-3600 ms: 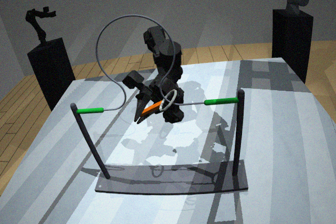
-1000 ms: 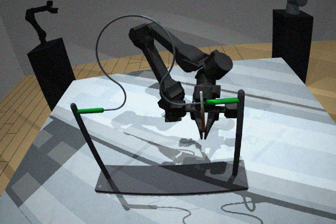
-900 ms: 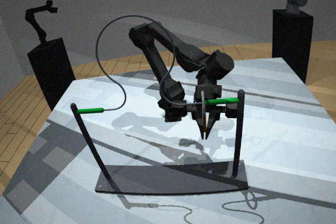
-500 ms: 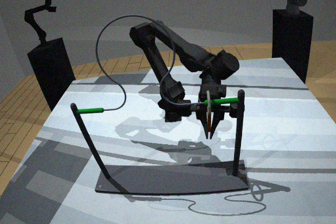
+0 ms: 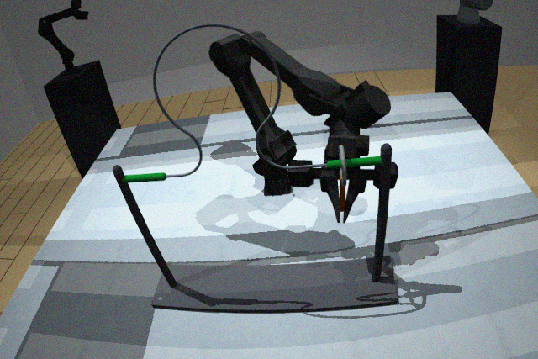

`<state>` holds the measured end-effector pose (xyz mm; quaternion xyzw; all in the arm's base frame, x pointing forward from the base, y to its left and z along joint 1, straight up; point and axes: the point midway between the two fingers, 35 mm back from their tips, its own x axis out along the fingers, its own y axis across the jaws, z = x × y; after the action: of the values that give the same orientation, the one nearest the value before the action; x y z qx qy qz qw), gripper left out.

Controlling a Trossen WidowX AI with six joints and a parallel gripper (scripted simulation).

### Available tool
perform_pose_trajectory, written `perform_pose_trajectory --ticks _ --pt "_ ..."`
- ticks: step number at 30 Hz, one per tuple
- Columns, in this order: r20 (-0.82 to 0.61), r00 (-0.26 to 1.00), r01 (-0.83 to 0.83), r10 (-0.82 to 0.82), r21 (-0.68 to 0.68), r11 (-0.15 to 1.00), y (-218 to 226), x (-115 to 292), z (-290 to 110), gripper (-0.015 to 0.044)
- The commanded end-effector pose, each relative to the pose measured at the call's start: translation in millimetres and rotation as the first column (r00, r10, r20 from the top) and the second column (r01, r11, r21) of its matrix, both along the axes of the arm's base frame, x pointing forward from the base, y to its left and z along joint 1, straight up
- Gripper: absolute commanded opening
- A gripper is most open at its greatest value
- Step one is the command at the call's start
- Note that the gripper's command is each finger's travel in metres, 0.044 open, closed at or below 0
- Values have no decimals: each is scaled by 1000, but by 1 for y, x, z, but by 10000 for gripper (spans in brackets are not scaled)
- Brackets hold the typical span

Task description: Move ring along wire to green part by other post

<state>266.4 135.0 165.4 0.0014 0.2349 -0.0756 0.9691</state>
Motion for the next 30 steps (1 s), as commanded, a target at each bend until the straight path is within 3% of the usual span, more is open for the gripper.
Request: perform_pose_trajectory --ticks 1,27,30 --pt "1 1000 5 -5 -2 1000 0 1 -6 -150" --pt "1 1000 5 -5 -2 1000 1 1 -14 -150" --pt "0 1000 2 -2 -3 1000 1 1 -14 -71"
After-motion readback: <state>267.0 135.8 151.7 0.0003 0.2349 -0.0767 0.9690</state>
